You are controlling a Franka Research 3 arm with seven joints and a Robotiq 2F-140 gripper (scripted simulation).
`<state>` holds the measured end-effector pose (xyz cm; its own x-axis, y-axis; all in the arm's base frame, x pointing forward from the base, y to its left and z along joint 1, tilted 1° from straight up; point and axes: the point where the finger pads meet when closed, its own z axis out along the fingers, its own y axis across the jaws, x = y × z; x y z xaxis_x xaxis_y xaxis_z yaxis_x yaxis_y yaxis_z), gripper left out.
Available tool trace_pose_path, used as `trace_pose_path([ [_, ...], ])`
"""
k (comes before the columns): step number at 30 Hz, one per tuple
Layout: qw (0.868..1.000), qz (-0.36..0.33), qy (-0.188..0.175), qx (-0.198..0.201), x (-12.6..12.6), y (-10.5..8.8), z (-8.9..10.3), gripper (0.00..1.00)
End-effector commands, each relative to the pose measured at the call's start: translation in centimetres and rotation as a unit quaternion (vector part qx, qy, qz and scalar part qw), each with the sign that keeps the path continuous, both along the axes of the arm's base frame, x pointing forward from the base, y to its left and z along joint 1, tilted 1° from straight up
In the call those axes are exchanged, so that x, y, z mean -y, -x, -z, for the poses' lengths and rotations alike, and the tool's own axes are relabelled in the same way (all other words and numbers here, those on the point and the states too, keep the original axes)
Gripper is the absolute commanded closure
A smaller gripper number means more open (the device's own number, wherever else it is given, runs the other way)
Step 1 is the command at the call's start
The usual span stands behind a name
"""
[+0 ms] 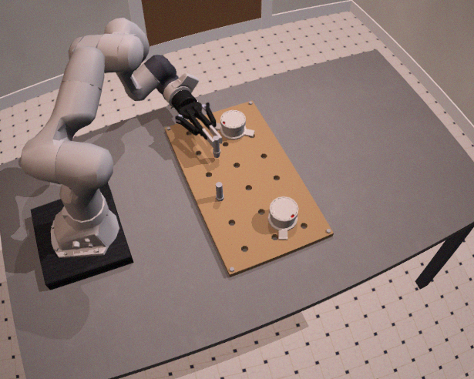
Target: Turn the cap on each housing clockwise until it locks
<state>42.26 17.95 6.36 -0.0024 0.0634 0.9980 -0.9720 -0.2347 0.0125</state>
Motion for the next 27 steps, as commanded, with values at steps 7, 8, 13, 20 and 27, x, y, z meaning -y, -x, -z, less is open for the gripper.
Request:
trace_pose_path([
  [7,1.0,0.002,-0.002,0.007,0.1,-0.1,0.5,0.9],
  [8,1.0,0.002,-0.002,0.007,0.1,-0.1,0.5,0.9],
  [13,1.0,0.002,-0.002,0.007,0.1,-0.1,0.8,0.9],
  [20,1.0,0.002,-0.002,0.007,0.1,-0.1,1.0,0.9],
  [27,1.0,0.002,-0.002,0.007,0.1,-0.1,1.2,0.9],
])
